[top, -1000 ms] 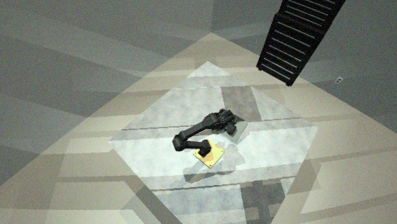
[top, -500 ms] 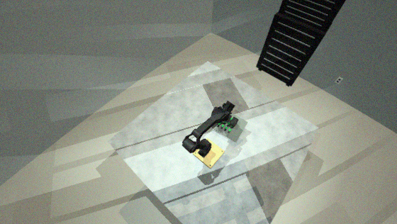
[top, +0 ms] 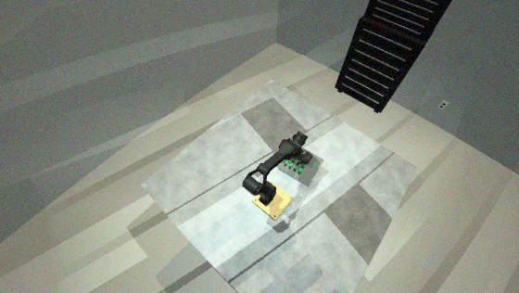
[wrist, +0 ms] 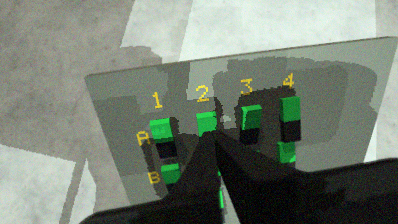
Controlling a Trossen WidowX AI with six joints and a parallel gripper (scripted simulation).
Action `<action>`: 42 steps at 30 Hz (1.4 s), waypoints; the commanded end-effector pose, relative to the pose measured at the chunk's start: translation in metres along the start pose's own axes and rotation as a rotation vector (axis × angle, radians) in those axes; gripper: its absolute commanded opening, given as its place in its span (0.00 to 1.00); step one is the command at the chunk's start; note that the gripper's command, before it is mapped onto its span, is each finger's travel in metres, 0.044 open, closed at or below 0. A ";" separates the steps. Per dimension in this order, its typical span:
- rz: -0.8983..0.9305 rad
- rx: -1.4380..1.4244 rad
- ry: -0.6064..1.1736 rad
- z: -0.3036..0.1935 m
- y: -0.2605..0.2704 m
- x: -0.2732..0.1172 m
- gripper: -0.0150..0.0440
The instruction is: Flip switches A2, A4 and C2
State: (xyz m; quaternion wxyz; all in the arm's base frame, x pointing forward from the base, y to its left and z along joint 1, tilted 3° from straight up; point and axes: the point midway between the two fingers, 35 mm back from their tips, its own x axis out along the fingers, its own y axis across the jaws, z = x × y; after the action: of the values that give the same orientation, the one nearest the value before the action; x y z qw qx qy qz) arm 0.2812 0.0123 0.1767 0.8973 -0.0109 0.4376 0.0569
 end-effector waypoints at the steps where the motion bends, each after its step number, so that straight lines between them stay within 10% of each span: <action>1: -0.005 0.005 0.014 -0.004 -0.001 0.008 0.25; 42: -0.005 0.005 0.013 -0.004 -0.001 0.022 0.25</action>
State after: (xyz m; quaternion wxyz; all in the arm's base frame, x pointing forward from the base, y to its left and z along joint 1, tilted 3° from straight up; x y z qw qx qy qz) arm 0.2921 0.0142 0.1577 0.8947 -0.0092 0.4430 0.0564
